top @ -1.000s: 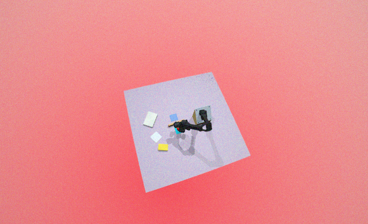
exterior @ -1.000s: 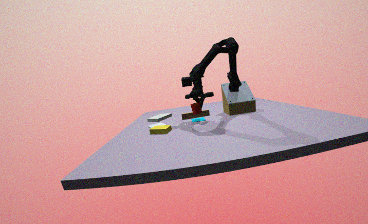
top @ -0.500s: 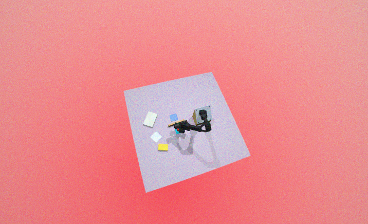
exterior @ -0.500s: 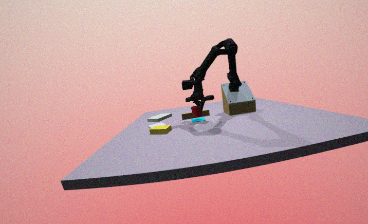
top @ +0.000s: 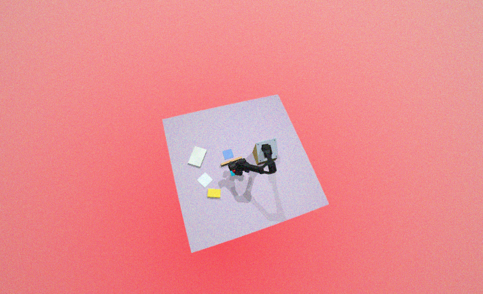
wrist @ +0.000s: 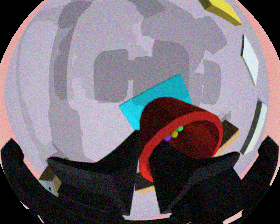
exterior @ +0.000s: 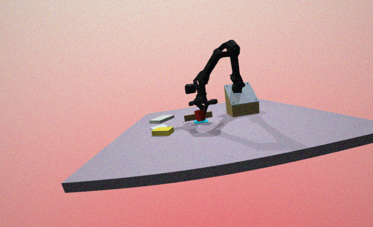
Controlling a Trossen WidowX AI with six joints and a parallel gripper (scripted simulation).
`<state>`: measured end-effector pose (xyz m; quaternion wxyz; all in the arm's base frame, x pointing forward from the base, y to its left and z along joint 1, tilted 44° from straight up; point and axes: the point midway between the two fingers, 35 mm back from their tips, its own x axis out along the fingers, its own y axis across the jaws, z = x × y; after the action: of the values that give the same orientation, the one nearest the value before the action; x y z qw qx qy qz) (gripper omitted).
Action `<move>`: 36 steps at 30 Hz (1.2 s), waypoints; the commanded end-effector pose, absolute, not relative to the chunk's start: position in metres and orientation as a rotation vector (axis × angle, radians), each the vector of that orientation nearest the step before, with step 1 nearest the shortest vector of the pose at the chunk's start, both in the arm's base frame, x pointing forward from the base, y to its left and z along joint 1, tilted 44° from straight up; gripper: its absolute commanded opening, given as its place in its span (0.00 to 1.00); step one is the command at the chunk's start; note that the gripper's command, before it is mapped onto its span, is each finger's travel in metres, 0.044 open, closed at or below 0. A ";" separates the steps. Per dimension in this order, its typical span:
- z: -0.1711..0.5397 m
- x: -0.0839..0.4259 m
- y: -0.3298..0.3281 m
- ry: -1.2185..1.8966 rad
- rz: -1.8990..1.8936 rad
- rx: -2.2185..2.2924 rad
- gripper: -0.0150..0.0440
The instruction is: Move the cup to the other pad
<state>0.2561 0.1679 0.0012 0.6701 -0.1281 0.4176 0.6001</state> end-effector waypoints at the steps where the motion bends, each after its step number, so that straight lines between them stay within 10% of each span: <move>1: 0.002 0.257 0.168 0.939 1.352 -0.290 0.25; 10: 0.002 0.257 0.168 0.939 1.352 -0.290 0.25; 15: 0.002 0.257 0.168 0.939 1.352 -0.290 0.47; 36: 0.014 0.259 0.154 0.944 1.350 -0.291 0.47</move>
<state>0.2568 0.1563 0.0097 0.6683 -0.1266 0.4231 0.5986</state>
